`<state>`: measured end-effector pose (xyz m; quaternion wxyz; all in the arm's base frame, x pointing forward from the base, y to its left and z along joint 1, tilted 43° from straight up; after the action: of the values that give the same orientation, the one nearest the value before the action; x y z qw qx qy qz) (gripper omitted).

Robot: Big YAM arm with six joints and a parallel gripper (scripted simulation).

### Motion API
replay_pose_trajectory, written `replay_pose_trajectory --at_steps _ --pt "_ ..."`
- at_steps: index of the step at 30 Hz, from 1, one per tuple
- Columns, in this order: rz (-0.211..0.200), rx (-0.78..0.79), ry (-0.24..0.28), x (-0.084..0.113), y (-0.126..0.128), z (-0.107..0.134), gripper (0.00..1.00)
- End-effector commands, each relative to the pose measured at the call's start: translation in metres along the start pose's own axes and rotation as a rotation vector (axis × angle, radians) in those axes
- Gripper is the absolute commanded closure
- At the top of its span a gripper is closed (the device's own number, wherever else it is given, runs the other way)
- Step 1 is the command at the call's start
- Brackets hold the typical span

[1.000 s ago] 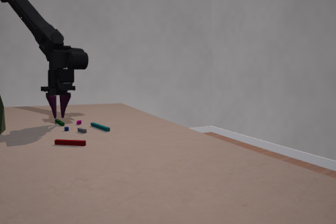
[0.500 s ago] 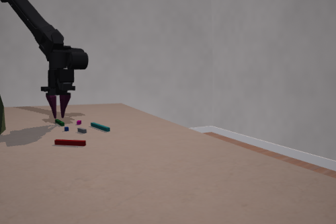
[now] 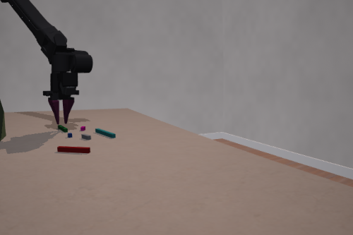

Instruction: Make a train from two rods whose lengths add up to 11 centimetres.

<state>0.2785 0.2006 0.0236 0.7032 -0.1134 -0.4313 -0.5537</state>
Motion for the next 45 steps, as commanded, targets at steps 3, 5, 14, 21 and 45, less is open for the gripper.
replay_pose_trajectory --at_steps 3,5,14,21,45 --pt "-0.01 0.009 -0.005 0.001 0.008 0.002 0.77" --pt "-0.01 0.009 -0.005 0.001 0.008 0.002 0.77" --pt "-0.01 0.009 -0.005 0.001 0.008 0.002 0.77" --pt "-0.009 0.01 -0.005 0.0 0.008 0.002 0.77" --pt "0.003 0.0 -0.002 -0.02 0.001 0.001 0.77"
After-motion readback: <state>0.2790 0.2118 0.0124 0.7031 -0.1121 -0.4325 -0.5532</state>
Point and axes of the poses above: the point where the finger pads meet when closed, its own x axis back along the fingers, its own y axis across the jaws, z = x × y, the point moved 1 cm from there along x, back along the fingers, and after that the axes turned 12 degrees about x, right-handed, at the moved point
